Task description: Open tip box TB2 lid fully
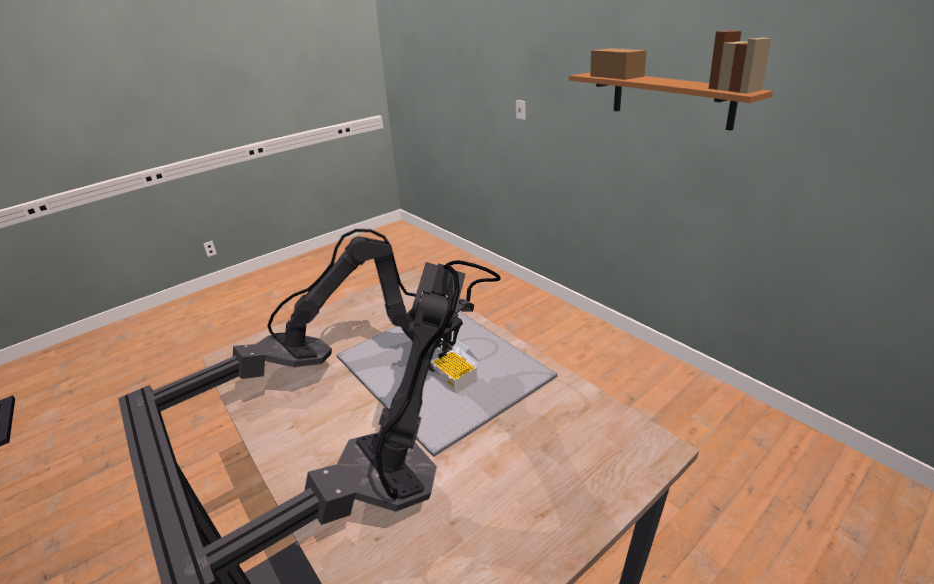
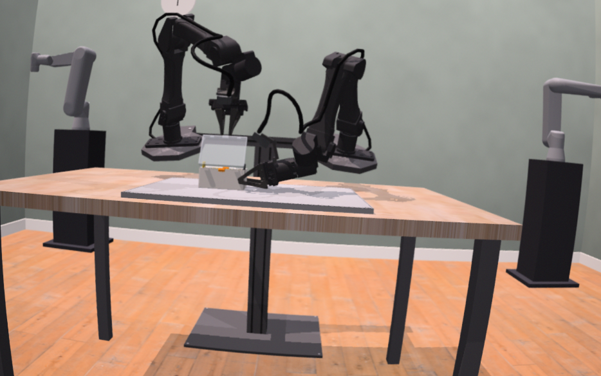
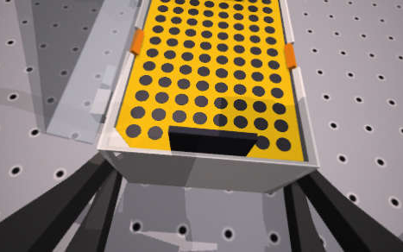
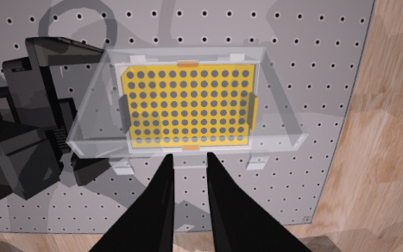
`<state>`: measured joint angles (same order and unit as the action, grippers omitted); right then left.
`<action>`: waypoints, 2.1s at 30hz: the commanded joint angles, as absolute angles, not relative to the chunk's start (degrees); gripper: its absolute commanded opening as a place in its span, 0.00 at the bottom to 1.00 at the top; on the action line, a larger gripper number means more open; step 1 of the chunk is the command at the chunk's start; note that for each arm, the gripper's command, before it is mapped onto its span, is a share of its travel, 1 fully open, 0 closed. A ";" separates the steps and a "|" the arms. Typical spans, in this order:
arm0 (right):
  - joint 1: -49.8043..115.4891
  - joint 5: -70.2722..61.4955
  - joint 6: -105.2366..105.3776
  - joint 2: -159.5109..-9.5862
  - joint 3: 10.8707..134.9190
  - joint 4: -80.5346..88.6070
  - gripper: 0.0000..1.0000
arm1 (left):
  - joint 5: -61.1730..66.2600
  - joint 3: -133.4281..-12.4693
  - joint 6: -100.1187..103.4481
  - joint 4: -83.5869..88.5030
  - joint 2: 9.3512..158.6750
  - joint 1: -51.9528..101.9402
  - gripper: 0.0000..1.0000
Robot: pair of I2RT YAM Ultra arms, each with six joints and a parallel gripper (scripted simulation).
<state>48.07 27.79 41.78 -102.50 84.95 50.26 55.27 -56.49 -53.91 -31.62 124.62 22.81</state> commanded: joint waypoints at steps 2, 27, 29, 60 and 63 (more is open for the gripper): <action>48.12 28.80 41.64 -102.46 87.61 50.64 0.12 | 56.14 -57.03 -53.99 -31.77 123.90 23.17 0.84; 45.40 25.98 38.31 -109.41 101.48 58.31 0.12 | 56.14 -57.03 -53.99 -31.78 123.90 23.17 0.84; 45.40 25.98 38.32 -109.41 101.49 58.32 0.12 | 56.14 -57.03 -53.99 -31.78 123.90 23.17 0.84; 47.52 27.87 41.04 -105.64 104.32 64.96 0.38 | 56.14 -57.03 -53.99 -31.78 123.90 23.17 0.84; 47.24 27.19 40.58 -106.37 103.70 64.22 0.38 | 56.14 -57.03 -53.99 -31.78 123.90 23.17 0.84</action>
